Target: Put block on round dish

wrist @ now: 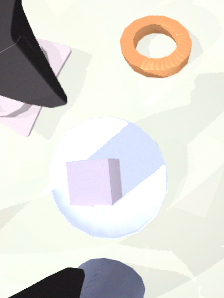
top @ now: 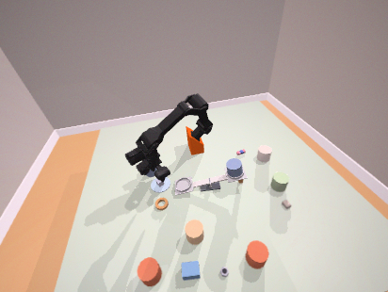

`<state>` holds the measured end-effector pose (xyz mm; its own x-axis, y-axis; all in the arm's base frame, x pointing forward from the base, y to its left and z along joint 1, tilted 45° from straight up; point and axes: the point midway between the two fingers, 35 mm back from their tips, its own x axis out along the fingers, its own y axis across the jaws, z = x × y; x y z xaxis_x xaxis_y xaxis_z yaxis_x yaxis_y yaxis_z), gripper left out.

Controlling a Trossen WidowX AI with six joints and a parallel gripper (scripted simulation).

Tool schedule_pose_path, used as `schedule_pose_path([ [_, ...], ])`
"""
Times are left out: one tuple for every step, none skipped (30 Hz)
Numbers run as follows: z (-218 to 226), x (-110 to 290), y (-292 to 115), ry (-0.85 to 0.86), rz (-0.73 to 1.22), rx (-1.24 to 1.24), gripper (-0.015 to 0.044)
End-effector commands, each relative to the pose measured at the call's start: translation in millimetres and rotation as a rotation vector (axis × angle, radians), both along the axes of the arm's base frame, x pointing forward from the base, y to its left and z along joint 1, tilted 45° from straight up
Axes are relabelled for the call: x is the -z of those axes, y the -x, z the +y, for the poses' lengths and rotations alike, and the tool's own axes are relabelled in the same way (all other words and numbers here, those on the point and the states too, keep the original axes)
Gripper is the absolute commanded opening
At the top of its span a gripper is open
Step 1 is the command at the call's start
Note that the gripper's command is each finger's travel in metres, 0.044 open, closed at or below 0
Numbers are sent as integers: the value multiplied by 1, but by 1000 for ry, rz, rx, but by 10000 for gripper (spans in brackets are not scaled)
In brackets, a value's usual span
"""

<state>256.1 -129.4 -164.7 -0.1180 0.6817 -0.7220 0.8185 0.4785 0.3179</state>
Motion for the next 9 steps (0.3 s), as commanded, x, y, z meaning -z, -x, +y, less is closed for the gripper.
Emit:
schedule_pose_path([
  [-6,-8,-1,4,0,-6,440],
  [-7,-9,-2,4,0,-6,440],
  [-12,-14,-2,3,0,-5,440],
  [-21,-23,-3,3,1,-3,440],
  [-29,-32,-3,2,1,-1,440],
  [-34,-38,-3,1,2,0,440],
  [-35,-39,-3,1,2,0,440],
  [-35,-39,-3,1,2,0,440],
  [-35,-39,-3,1,2,0,440],
])
